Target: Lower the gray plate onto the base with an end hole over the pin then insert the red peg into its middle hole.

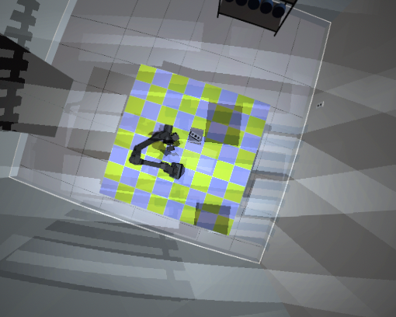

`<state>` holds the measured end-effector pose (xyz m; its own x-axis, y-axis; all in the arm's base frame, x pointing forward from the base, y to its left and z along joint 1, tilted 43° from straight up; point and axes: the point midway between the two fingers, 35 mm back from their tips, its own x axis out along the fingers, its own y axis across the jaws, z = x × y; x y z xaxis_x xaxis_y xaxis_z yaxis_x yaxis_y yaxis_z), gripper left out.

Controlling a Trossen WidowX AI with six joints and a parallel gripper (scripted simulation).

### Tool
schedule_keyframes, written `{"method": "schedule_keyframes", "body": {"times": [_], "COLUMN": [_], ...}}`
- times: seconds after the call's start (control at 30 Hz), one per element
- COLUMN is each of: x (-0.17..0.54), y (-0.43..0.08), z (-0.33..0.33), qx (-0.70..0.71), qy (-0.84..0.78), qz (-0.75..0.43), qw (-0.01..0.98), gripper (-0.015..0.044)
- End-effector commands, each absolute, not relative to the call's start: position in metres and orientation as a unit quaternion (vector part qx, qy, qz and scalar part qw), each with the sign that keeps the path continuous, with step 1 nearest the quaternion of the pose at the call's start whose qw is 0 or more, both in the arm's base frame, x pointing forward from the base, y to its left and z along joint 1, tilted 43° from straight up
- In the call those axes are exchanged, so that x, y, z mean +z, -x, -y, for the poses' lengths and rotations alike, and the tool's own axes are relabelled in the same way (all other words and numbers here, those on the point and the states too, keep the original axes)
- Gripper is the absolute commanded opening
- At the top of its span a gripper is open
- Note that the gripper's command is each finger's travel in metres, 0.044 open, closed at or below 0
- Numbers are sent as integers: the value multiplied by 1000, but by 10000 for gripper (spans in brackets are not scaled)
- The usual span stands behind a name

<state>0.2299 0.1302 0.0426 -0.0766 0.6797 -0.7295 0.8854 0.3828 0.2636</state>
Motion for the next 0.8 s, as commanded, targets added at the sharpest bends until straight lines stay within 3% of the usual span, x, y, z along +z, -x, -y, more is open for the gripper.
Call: {"method": "schedule_keyframes", "body": {"times": [0.0,0.77], "x": [50,89], "y": [-234,-244], "z": [-123,-82], "qx": [-123,-126], "qy": [-541,-542], "qz": [-722,-721], "qw": [414,413], "gripper": [0,0]}}
